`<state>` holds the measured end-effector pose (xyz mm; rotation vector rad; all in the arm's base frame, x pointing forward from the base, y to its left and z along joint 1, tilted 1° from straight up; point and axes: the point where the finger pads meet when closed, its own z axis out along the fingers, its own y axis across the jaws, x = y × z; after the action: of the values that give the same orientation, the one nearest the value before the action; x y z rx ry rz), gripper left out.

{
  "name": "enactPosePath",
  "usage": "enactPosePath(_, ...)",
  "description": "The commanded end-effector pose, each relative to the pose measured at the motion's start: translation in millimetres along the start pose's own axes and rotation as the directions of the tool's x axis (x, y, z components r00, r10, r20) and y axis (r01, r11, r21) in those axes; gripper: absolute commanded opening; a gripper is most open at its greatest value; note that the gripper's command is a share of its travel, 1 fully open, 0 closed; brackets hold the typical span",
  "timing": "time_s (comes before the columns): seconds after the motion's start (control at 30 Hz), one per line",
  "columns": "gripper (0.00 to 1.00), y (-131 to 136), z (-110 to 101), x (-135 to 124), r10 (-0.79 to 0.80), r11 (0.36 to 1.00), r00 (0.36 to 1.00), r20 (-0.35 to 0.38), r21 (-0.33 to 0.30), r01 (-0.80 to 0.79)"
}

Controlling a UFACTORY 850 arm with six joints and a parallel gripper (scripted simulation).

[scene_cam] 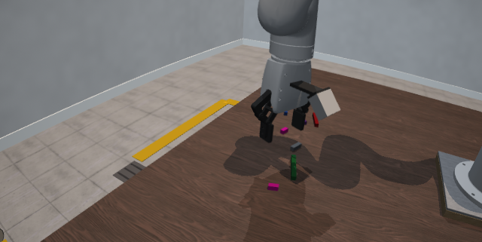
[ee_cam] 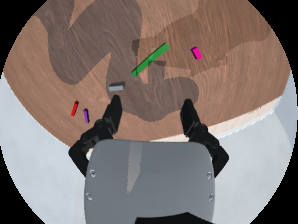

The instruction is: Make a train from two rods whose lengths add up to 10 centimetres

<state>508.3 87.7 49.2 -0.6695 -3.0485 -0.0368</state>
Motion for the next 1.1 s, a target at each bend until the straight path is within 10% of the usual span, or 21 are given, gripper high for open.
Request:
enactPosePath(0.0, 1.00, 2.9, -0.6, 0.3, 0.165, 0.986, 0.986, 0.015, 0.018, -0.165)
enactPosePath(0.73, 1.00, 12.6, -0.4, 4.5, 0.721, 0.693, 0.693, 0.022, 0.005, -0.721)
enactPosePath(1.07, 1.00, 18.0, -0.2, 7.0, 0.921, 0.389, 0.389, 0.022, -0.003, -0.921)
